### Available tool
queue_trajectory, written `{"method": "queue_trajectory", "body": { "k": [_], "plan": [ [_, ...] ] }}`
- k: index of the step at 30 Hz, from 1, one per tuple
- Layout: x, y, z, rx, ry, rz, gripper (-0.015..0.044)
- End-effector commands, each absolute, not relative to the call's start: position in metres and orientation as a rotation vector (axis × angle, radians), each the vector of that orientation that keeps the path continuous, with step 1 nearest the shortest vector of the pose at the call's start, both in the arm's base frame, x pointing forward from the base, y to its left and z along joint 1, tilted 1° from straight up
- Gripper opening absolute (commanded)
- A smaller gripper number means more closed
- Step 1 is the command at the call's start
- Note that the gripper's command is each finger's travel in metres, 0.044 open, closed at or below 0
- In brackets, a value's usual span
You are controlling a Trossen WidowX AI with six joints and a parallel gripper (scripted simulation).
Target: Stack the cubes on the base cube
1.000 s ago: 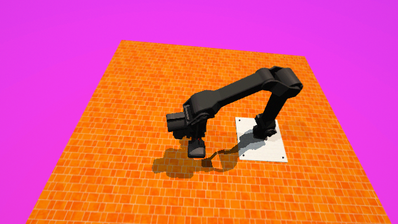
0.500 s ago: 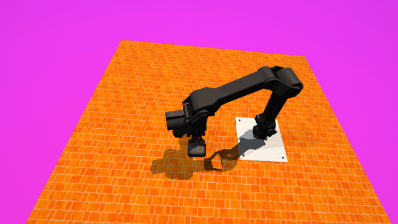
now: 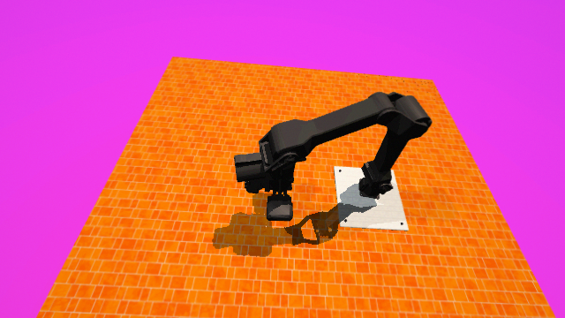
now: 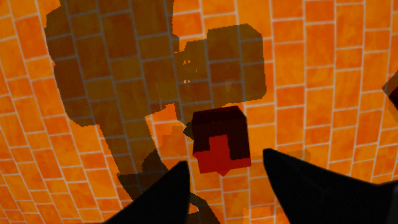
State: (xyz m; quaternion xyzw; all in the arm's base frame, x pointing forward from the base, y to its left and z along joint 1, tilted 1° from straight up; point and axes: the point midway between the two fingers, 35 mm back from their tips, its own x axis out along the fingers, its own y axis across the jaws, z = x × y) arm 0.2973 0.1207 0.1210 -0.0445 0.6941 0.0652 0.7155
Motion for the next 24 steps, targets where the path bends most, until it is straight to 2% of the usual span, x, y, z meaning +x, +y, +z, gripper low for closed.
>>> {"method": "queue_trajectory", "body": {
  "k": [1,6,8,9,24],
  "plan": [
    [0.297,0.121,0.126,-0.097,1.527,0.148,0.0205],
    [0.297,0.121,0.126,-0.097,1.527,0.148,0.0205],
    [0.3,0.116,0.124,-0.078,1.535,0.125,0.0258],
    [0.303,0.109,0.126,-0.054,1.536,0.101,0.0265],
    [0.327,-0.021,0.153,0.393,1.505,-0.349,0.0265]
  ]
}}
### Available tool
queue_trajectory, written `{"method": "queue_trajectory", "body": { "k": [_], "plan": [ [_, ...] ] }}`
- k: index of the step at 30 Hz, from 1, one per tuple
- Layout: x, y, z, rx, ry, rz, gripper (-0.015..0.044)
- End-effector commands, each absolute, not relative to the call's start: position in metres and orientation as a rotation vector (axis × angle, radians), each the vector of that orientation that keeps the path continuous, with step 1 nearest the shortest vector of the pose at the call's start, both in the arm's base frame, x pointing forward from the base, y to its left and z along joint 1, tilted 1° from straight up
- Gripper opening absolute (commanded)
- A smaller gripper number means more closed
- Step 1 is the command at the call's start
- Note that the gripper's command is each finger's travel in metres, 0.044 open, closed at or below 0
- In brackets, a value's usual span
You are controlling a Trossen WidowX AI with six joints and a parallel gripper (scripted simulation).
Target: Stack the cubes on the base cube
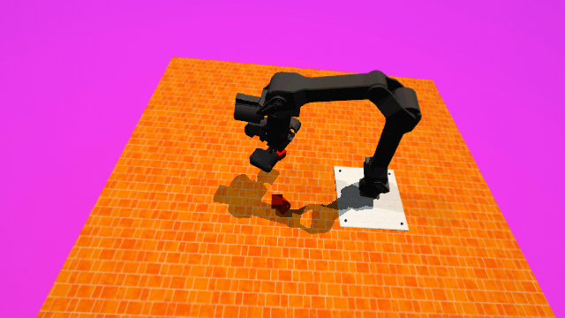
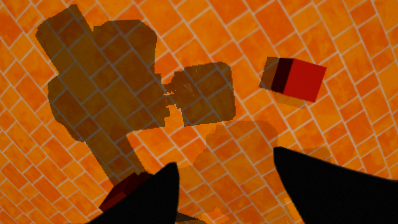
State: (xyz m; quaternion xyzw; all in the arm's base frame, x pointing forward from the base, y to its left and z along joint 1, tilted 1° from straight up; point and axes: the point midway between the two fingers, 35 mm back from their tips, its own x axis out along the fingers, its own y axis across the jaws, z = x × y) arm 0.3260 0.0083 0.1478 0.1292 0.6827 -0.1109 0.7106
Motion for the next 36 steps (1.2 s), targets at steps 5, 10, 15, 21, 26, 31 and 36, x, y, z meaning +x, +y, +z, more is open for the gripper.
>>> {"method": "queue_trajectory", "body": {
  "k": [5,10,15,21,26,31,36],
  "plan": [
    [0.322,-0.066,0.162,0.541,1.474,-0.498,0.0265],
    [0.319,-0.079,0.164,0.585,1.463,-0.542,0.0265],
    [0.32,-0.079,0.16,0.585,1.463,-0.542,0.0265],
    [0.323,-0.079,0.119,0.585,1.463,-0.542,0.0265],
    [0.322,-0.078,0.102,0.585,1.463,-0.542,0.0265],
    [0.322,-0.078,0.097,0.585,1.463,-0.542,0.0265],
    [0.323,-0.078,0.087,0.585,1.463,-0.542,0.0265]
  ]
}}
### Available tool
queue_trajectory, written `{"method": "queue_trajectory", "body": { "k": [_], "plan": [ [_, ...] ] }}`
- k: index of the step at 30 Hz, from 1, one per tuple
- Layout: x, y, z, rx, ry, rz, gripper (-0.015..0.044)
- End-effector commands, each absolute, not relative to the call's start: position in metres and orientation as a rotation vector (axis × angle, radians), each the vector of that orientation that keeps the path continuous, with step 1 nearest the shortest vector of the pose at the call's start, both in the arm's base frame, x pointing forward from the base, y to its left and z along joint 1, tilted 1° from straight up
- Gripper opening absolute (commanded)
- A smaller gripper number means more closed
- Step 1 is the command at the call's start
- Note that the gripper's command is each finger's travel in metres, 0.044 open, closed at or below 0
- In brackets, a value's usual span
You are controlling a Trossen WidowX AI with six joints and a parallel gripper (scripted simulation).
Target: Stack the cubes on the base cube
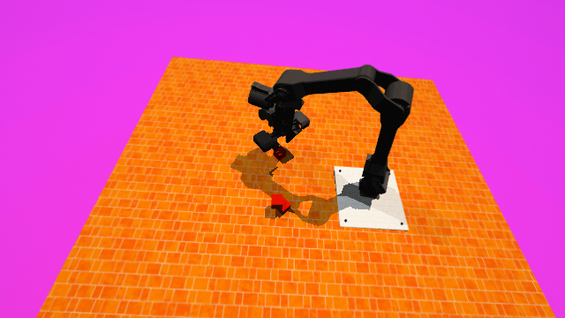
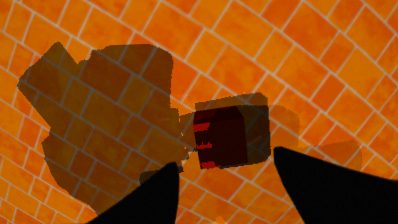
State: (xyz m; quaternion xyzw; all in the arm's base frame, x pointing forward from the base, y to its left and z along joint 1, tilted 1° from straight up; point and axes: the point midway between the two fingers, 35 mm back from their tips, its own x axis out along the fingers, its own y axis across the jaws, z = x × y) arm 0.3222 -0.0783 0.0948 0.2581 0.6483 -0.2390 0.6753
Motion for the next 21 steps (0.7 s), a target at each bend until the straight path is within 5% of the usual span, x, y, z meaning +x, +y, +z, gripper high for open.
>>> {"method": "queue_trajectory", "body": {
  "k": [1,21],
  "plan": [
    [0.323,-0.078,0.087,0.585,1.463,-0.541,0.0265],
    [0.324,-0.078,0.056,0.585,1.463,-0.541,0.0265]
  ]
}}
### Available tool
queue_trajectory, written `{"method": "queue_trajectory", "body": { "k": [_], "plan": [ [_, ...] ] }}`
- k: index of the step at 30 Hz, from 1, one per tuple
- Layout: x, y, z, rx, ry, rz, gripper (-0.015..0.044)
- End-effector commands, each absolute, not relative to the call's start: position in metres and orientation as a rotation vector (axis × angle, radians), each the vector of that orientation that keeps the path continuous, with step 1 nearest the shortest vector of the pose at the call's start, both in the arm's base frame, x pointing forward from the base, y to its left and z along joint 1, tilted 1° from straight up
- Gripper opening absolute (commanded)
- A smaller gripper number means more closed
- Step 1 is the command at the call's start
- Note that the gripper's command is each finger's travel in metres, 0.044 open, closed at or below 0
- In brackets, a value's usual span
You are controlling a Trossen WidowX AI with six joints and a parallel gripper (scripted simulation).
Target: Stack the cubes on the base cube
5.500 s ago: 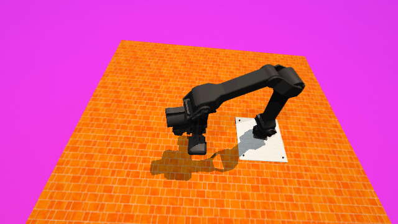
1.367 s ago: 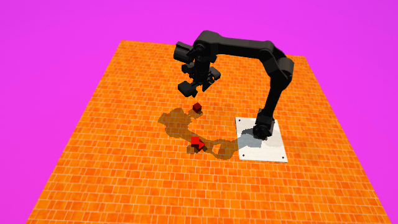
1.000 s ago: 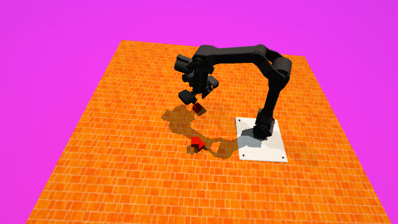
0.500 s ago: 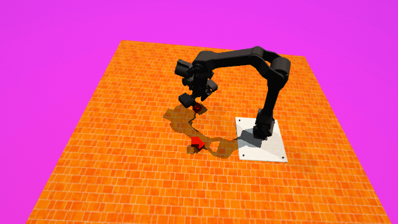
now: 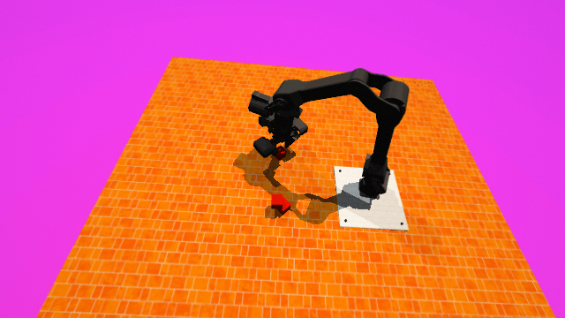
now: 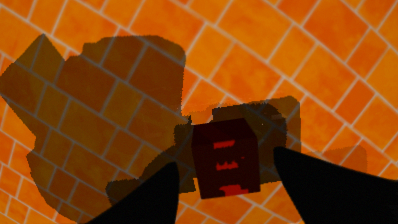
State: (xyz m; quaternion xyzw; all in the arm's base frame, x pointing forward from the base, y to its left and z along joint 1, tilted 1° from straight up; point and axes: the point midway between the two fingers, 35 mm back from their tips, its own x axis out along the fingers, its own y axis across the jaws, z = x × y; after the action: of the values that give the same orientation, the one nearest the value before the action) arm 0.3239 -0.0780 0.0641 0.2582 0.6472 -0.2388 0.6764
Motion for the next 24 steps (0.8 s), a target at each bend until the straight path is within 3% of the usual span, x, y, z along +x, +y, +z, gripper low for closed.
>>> {"method": "queue_trajectory", "body": {
  "k": [1,2,8,24],
  "plan": [
    [0.324,-0.078,0.055,0.585,1.463,-0.541,0.0265],
    [0.324,-0.078,0.054,0.585,1.463,-0.541,0.0265],
    [0.324,-0.078,0.054,0.585,1.463,-0.541,0.0108],
    [0.327,-0.079,0.09,0.585,1.462,-0.541,0.0105]
  ]
}}
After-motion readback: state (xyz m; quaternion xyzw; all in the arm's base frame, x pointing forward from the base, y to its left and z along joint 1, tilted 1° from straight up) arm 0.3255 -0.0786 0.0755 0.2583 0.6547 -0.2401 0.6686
